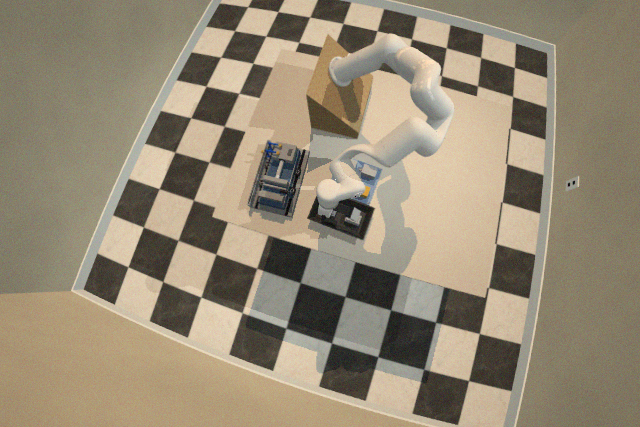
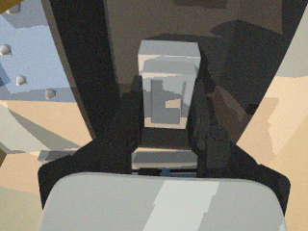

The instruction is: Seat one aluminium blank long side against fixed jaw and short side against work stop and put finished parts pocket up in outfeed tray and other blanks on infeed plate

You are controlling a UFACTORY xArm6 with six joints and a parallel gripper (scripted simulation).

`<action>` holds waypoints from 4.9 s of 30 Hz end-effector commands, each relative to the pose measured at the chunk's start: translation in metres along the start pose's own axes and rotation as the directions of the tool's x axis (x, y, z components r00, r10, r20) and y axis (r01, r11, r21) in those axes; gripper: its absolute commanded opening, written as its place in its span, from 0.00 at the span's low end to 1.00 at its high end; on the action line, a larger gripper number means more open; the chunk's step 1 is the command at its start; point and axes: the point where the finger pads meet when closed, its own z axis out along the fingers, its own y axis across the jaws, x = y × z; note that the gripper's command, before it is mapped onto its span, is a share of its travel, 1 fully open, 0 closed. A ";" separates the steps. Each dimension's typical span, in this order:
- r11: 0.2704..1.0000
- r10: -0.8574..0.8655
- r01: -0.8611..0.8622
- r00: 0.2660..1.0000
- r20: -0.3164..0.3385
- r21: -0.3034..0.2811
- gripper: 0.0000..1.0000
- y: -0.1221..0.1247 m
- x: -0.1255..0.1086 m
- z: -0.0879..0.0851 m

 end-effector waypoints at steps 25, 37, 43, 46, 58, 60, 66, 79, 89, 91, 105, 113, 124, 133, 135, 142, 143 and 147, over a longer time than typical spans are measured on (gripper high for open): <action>1.000 -0.001 0.001 1.000 0.000 -0.004 0.69 0.001 0.000 -0.002; 1.000 -0.001 0.001 1.000 0.000 -0.004 0.69 0.001 0.000 -0.002; 1.000 -0.001 0.001 1.000 0.000 -0.004 0.69 0.001 0.000 -0.003; 1.000 -0.001 0.001 1.000 0.000 -0.004 0.69 0.001 0.000 -0.007; 1.000 -0.001 0.001 1.000 0.000 -0.004 0.69 0.001 0.000 -0.045; 1.000 -0.001 0.001 1.000 0.000 -0.004 0.69 0.001 0.000 -0.057; 1.000 -0.001 0.001 1.000 0.000 -0.004 0.69 0.001 0.000 -0.088; 1.000 -0.001 0.001 1.000 0.000 -0.004 0.69 0.001 0.000 -0.140; 1.000 -0.001 0.001 1.000 0.000 -0.004 0.69 0.001 0.000 -0.145; 1.000 -0.001 0.001 1.000 0.000 -0.004 0.00 0.001 0.000 -0.145; 1.000 -0.001 0.001 1.000 0.000 -0.004 0.00 0.001 0.000 -0.145; 1.000 -0.001 0.001 1.000 0.000 -0.004 0.00 0.001 0.000 -0.145; 1.000 -0.001 0.001 1.000 0.000 -0.004 0.00 0.001 0.001 -0.146; 1.000 -0.001 0.001 1.000 0.001 -0.004 0.00 -0.051 0.044 -0.153; 1.000 -0.001 0.001 1.000 0.001 -0.004 0.00 -0.051 0.044 -0.153; 1.000 -0.001 0.001 1.000 0.001 -0.004 0.00 -0.101 0.072 -0.155; 1.000 -0.001 0.001 1.000 0.001 -0.004 0.00 -0.107 0.074 -0.154; 1.000 -0.001 0.001 1.000 0.001 -0.004 0.00 -0.132 0.083 -0.154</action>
